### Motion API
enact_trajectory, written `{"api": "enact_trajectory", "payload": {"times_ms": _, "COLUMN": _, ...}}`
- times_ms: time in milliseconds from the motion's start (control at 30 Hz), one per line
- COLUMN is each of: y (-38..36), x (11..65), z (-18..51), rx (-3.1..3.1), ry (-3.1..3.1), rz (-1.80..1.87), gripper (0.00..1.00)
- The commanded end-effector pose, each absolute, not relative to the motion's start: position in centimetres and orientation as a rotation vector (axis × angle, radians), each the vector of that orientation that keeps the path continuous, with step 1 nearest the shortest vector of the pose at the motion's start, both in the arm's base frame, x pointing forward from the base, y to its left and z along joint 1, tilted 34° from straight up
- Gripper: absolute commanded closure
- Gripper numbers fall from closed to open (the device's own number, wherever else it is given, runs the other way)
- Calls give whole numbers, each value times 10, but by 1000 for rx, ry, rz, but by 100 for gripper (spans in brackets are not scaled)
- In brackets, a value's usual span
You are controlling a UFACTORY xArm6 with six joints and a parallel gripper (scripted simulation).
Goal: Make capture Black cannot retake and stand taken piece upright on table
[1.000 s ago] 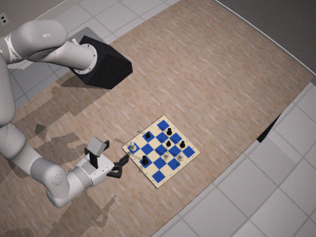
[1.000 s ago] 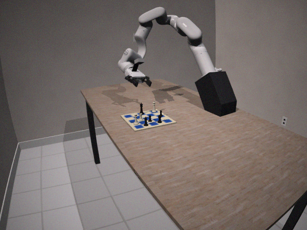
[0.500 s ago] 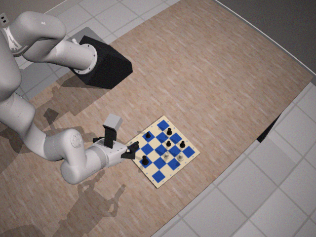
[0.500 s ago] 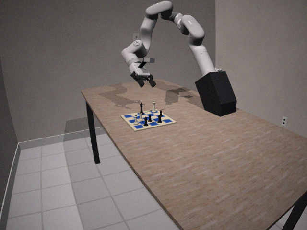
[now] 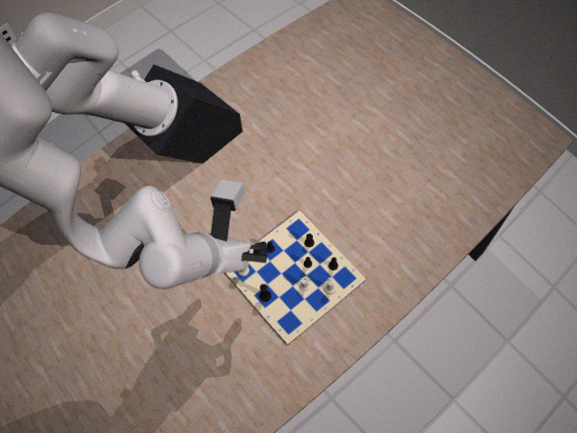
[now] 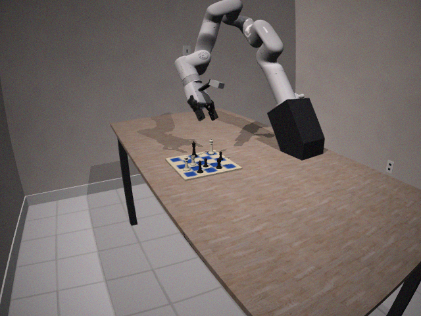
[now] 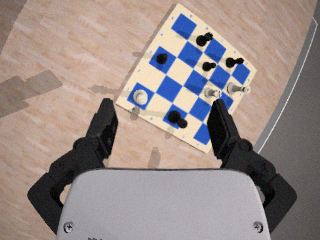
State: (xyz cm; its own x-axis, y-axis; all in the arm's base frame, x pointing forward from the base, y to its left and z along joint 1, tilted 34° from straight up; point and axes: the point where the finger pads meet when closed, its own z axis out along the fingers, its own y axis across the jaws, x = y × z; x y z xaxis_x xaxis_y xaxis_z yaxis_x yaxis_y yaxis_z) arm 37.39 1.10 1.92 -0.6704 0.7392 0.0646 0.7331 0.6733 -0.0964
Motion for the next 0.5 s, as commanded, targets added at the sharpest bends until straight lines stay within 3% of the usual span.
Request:
{"api": "enact_trajectory", "payload": {"times_ms": 0, "y": 18, "x": 371, "z": 15, "rx": -1213, "ry": -2848, "rz": 210, "gripper": 0}}
{"api": "enact_trajectory", "payload": {"times_ms": 467, "y": 36, "x": 364, "z": 3, "rx": -1123, "ry": -2979, "rz": 420, "gripper": 0}}
